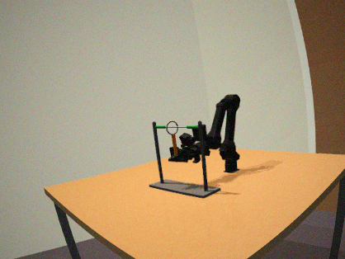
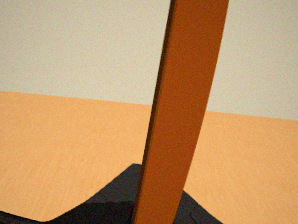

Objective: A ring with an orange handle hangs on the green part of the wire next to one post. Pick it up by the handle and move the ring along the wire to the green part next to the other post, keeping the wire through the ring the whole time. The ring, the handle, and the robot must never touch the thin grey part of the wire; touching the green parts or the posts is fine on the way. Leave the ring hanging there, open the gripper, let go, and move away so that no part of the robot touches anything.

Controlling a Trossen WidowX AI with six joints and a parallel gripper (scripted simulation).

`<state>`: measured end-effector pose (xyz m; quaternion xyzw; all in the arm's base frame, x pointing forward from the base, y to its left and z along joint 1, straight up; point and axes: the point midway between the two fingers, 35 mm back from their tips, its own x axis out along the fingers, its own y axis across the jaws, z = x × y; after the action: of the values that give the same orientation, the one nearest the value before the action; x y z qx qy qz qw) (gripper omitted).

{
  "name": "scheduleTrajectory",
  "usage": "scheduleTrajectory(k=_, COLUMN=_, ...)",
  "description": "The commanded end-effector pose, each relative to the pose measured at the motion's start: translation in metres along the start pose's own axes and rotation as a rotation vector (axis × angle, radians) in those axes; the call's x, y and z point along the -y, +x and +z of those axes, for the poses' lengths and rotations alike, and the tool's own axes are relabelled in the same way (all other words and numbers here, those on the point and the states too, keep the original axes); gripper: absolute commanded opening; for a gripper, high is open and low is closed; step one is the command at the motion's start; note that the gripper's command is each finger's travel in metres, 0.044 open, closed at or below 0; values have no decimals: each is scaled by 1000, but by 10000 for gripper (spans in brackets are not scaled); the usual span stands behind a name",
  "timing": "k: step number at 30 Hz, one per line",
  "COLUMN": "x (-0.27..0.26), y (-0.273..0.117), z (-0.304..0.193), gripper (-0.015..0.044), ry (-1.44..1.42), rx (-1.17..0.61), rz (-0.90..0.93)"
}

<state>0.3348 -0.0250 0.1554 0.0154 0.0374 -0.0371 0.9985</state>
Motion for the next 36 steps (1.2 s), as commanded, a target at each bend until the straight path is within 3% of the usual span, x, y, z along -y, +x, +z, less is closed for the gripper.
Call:
scheduleTrajectory(k=1, x=-3, y=0, z=3, gripper=-150, ry=-3, rx=9, rz=16)
scheduleTrajectory(k=21, x=-12, y=-22, z=2, gripper=-150, ry=-76, rx=-158, rz=193)
scheduleTrajectory(k=36, x=-24, y=-26, z=1, gripper=-150, ry=-106, rx=-160, rz=272)
